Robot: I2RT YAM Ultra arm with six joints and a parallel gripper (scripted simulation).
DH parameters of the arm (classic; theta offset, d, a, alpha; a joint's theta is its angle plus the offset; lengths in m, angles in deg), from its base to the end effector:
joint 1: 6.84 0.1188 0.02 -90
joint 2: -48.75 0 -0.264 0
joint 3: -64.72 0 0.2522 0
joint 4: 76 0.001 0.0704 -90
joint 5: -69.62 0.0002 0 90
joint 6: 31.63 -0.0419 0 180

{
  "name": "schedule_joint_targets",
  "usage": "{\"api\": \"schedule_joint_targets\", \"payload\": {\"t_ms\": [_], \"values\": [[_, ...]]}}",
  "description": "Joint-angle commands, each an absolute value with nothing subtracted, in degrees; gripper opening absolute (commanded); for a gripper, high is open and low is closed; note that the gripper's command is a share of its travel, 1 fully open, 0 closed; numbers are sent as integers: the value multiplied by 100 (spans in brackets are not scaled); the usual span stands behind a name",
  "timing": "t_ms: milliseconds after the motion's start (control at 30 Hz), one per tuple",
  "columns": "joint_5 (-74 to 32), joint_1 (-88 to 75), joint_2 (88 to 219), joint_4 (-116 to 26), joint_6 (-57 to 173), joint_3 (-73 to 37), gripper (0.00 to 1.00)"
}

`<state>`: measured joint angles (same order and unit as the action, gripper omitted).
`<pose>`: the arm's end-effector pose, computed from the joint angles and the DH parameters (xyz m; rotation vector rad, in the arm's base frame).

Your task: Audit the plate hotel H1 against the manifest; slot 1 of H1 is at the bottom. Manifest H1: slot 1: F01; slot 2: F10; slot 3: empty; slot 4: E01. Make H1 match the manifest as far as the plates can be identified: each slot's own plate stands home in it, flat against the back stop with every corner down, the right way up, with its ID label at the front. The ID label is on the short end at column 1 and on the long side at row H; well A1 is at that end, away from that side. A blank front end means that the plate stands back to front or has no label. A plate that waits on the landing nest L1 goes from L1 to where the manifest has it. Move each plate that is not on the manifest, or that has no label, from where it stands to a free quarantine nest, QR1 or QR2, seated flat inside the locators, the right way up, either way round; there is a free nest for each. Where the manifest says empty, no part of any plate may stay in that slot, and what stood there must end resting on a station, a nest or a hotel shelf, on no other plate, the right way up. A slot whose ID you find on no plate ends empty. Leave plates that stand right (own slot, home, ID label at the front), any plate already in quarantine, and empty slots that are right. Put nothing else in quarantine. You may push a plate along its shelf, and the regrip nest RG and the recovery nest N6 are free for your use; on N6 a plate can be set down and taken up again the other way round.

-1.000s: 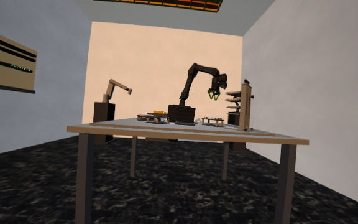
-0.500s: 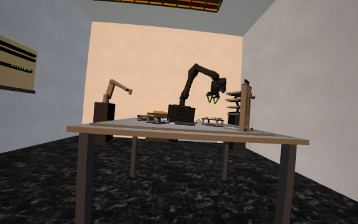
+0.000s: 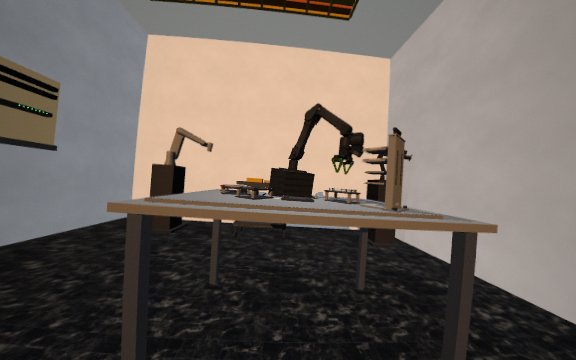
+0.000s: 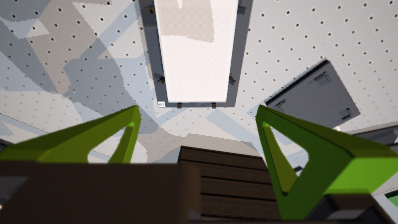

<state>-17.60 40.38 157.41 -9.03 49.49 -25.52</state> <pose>0.2402 0.2581 0.1773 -0.9980 2.8798 -0.0076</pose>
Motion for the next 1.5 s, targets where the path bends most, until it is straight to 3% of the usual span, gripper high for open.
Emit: {"api": "schedule_joint_targets", "payload": {"t_ms": [0, 1467], "values": [[-1761, 4033, 15749, -1274, 4963, -2498, 100], [-1764, 4013, 16010, -1793, 4983, -2241, 100]]}}
